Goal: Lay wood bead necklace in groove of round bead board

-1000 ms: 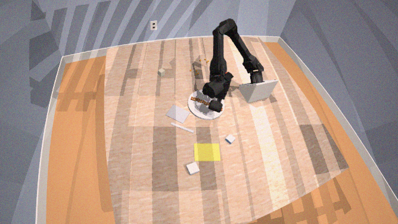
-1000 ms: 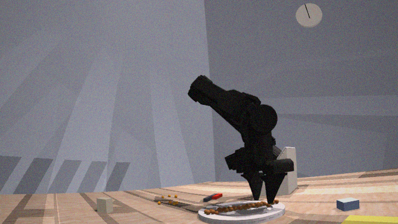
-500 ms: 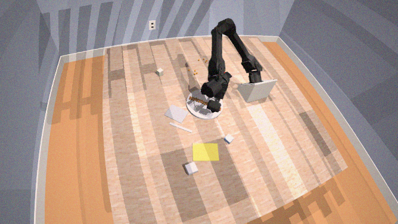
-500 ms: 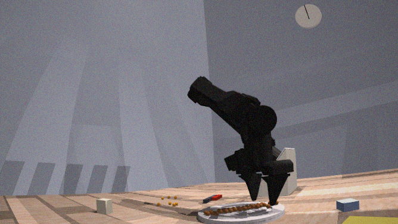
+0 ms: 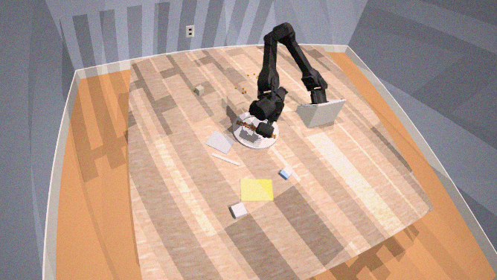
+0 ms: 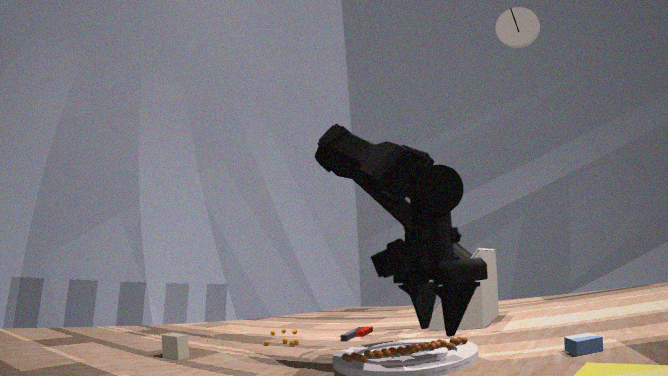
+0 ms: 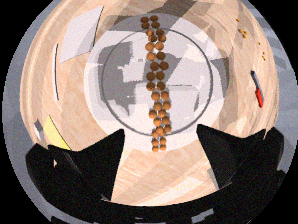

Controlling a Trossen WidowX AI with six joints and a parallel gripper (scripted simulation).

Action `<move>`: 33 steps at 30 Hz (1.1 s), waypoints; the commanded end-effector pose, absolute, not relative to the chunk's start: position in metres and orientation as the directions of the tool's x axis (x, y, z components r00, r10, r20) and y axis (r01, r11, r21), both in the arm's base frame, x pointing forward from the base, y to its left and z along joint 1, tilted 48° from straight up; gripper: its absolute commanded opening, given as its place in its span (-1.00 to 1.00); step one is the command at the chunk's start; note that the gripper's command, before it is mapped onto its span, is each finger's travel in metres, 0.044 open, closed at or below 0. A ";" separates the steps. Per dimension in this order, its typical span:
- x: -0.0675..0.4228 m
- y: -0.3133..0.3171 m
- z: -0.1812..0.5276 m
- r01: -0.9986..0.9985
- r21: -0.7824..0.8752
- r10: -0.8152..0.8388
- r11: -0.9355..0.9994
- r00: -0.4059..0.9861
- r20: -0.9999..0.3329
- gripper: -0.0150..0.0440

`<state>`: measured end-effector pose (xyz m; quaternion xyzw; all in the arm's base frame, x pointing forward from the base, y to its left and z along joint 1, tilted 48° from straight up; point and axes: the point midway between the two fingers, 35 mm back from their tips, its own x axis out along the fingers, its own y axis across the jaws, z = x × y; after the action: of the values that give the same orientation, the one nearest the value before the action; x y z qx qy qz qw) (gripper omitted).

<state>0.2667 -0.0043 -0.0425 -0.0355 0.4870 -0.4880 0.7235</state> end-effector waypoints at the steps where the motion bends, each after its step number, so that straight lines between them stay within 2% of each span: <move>1: 0.279 0.008 -0.028 0.705 -0.490 -0.734 0.513 0.064 -0.676 0.36; 33: 0.281 -0.021 -0.055 0.705 -0.490 -0.735 0.512 0.064 -0.675 0.36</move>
<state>0.2851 -0.0156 -0.0505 -0.0084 0.4698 -0.4918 0.7330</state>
